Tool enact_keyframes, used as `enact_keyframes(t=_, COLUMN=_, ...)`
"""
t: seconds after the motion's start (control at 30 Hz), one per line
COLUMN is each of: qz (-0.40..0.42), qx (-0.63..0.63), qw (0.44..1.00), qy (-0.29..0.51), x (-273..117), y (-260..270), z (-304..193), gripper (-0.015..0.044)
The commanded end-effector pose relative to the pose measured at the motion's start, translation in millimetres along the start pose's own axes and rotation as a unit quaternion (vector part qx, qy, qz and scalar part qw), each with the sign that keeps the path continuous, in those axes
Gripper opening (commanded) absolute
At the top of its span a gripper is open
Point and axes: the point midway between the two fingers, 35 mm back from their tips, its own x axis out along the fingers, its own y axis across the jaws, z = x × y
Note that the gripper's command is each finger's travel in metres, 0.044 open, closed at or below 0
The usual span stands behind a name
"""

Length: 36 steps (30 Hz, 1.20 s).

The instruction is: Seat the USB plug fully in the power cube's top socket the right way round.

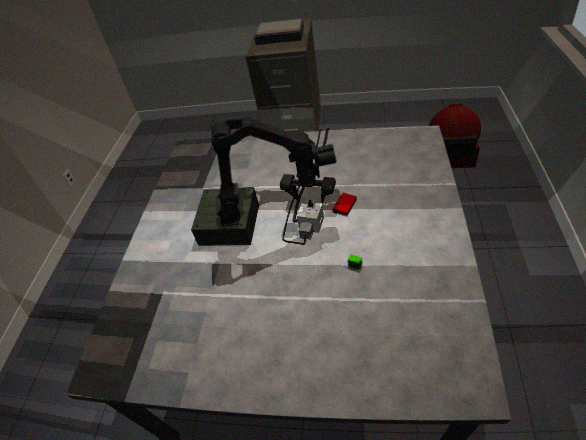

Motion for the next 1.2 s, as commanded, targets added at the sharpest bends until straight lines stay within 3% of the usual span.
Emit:
enact_keyframes(t=0.0, qz=0.003, qx=-0.003, qw=1.0, qy=-0.001, x=2.7, y=1.2, z=0.0, gripper=0.044)
enact_keyframes(t=0.03, qz=0.003, qx=-0.003, qw=1.0, qy=-0.001, x=2.7, y=1.2, z=0.0, gripper=0.044)
enact_keyframes(t=0.57, qz=0.001, qx=0.0, qw=1.0, qy=0.0, x=0.9, y=0.3, z=-0.1, gripper=0.002)
enact_keyframes(t=1.17, qz=0.001, qx=0.0, qw=1.0, qy=0.0, x=0.9, y=0.3, z=-0.1, gripper=0.0)
